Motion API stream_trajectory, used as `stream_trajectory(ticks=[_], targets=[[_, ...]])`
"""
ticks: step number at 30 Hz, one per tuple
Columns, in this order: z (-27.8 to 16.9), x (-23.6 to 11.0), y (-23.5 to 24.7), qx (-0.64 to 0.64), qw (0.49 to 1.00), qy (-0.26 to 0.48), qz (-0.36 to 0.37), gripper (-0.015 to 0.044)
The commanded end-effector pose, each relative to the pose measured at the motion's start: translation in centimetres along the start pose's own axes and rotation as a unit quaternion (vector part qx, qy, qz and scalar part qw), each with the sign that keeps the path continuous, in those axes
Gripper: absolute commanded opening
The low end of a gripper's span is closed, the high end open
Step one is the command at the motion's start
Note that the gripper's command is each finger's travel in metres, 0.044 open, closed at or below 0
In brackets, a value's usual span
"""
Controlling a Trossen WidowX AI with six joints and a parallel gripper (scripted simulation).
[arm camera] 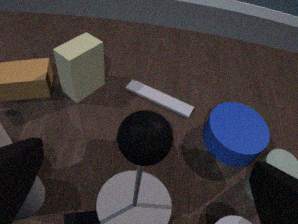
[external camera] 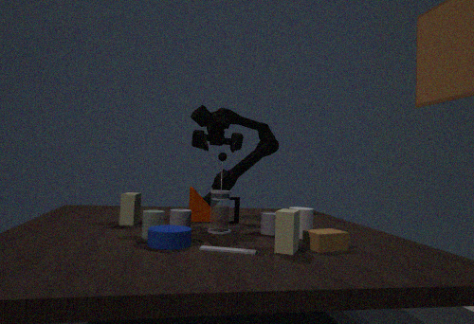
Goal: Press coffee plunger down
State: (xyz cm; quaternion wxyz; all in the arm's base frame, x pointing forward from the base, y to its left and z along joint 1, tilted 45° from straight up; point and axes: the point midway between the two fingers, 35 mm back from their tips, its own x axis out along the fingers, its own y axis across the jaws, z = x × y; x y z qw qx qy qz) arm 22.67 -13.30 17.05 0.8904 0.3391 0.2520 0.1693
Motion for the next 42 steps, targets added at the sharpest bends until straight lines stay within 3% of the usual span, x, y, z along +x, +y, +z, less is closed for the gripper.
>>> stream_trajectory(ticks=[1, 24, 35, 42], targets=[[-0.3, 0.5, 0.0, 0.005, 1.0, 0.001, 0.002, 0.044], [-0.1, 3.9, 0.2, 0.005, 1.0, -0.002, 0.004, 0.044], [-0.1, 3.9, 0.2, 0.005, 1.0, -0.002, 0.004, 0.0151], [-0.1, 3.9, 0.2, 0.005, 1.0, -0.002, 0.004, 0.0125]])
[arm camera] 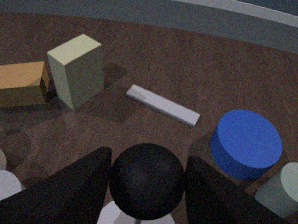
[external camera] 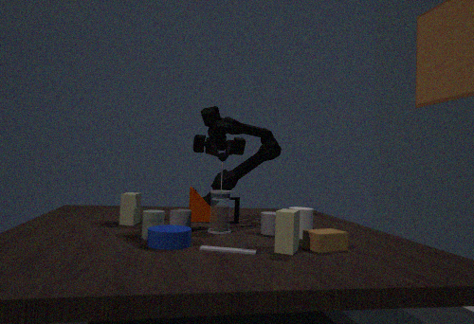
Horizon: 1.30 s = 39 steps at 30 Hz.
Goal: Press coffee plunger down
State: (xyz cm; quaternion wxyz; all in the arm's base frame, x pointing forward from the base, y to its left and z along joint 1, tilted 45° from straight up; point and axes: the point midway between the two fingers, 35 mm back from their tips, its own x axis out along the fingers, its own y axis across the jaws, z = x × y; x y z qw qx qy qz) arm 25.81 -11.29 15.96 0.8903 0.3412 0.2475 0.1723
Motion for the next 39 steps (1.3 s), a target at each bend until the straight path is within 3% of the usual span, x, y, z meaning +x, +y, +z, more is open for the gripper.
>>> stream_trajectory(ticks=[1, 39], targets=[[-0.1, 0.0, 0.0, 0.004, 1.0, 0.001, -0.001, 0.0125], [-4.5, 3.3, -0.5, 0.003, 1.0, 0.007, -0.004, 0.0125]])
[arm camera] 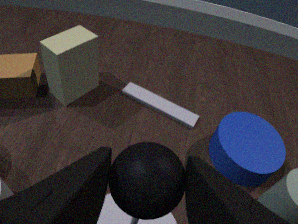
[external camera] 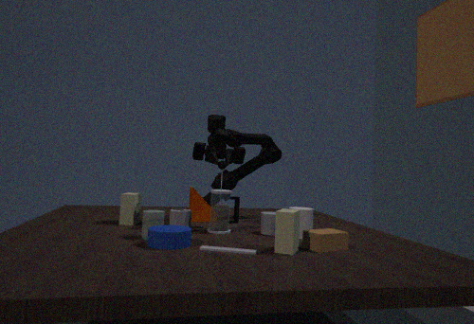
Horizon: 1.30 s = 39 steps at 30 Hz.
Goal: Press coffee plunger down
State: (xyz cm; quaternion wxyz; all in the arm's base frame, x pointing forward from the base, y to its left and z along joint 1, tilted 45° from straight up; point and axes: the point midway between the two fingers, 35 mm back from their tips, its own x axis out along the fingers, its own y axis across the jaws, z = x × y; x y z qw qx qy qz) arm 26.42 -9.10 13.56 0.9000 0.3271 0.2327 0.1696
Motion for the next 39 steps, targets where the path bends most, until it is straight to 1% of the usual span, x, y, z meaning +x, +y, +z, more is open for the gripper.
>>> stream_trajectory(ticks=[1, 23, 39], targets=[[-2.4, 1.0, -0.2, 0.021, 1.0, 0.021, -0.002, 0.0125], [-5.0, 3.2, 0.1, 0.022, 1.0, 0.015, 0.001, 0.0125], [-4.4, 4.2, 0.1, 0.022, 1.0, 0.014, 0.003, 0.0125]])
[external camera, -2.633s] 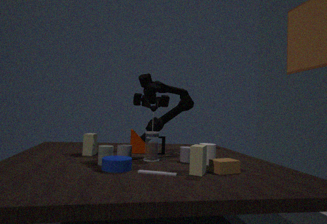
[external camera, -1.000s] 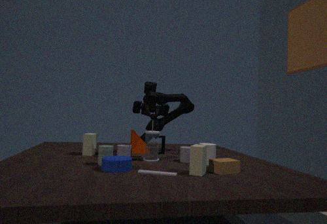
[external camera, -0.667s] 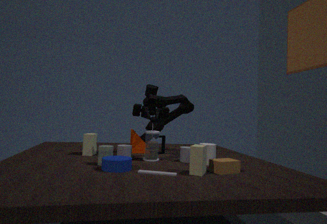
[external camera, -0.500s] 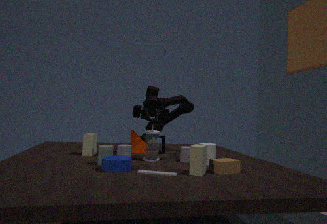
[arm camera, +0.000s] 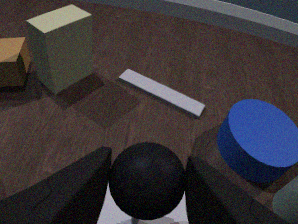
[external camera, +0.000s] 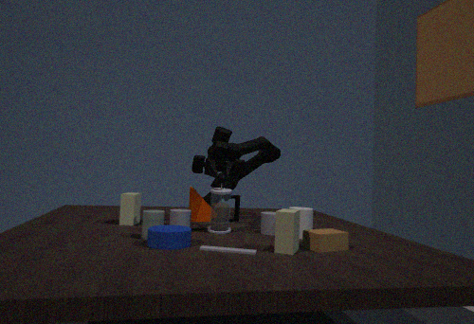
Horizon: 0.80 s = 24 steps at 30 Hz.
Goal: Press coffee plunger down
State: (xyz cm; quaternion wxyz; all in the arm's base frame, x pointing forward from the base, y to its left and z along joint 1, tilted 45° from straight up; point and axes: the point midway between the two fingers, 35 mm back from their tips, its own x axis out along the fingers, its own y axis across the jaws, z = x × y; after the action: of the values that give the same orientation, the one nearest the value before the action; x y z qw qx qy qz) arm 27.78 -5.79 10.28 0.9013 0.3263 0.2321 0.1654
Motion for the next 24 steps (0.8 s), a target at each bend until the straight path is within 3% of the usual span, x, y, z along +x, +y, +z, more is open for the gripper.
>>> stream_trajectory(ticks=[1, 24], targets=[[-1.23, 0.51, 0.04, 0.022, 1.0, 0.016, 0.007, 0.0125], [-1.0, 0.77, -0.27, 0.022, 1.0, 0.016, 0.007, 0.0125]])
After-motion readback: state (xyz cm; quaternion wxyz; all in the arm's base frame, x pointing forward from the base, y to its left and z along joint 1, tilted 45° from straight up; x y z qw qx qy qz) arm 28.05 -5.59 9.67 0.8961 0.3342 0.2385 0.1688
